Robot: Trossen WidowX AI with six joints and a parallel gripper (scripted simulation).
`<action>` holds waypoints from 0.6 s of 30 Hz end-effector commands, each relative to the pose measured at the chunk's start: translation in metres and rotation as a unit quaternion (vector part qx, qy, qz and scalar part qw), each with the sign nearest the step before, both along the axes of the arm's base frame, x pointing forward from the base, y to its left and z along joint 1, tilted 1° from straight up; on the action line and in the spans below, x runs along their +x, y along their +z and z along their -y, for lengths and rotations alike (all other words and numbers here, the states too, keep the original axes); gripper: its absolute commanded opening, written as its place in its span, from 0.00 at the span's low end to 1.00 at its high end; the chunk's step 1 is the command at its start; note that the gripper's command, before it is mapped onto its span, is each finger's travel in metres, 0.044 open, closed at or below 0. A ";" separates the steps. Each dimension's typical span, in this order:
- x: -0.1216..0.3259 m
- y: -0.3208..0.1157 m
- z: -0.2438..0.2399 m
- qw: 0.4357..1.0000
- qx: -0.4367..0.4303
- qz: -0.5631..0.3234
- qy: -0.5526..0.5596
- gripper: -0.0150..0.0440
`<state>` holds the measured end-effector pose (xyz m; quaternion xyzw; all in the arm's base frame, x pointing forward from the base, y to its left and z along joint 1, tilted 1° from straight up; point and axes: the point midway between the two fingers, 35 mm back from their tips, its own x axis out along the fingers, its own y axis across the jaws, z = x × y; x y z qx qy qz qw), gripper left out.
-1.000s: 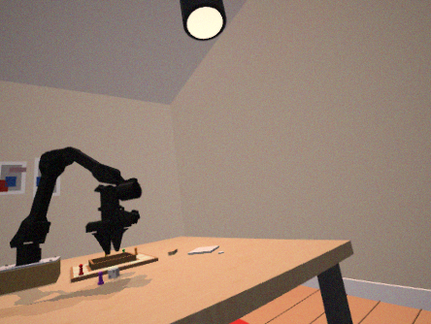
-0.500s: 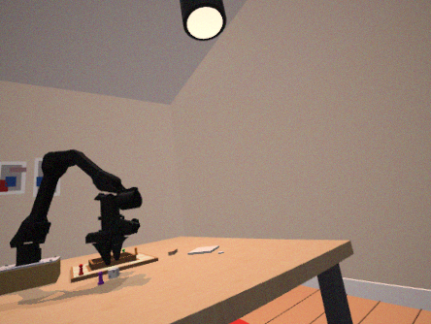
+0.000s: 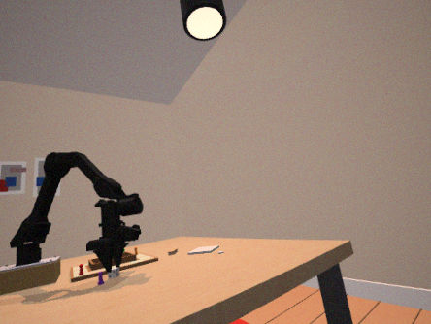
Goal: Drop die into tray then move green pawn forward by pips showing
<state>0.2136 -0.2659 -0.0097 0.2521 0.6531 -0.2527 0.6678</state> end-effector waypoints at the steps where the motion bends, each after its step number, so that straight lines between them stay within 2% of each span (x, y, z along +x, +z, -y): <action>1: -0.001 -0.008 -0.002 1.000 0.005 -0.001 0.000 0.72; 6: 0.000 -0.014 -0.003 1.000 0.005 -0.001 0.000 0.72; 12: 0.000 -0.014 -0.003 1.000 0.005 -0.001 0.000 0.45; 18: 0.000 -0.014 -0.003 1.000 0.005 -0.001 0.000 0.39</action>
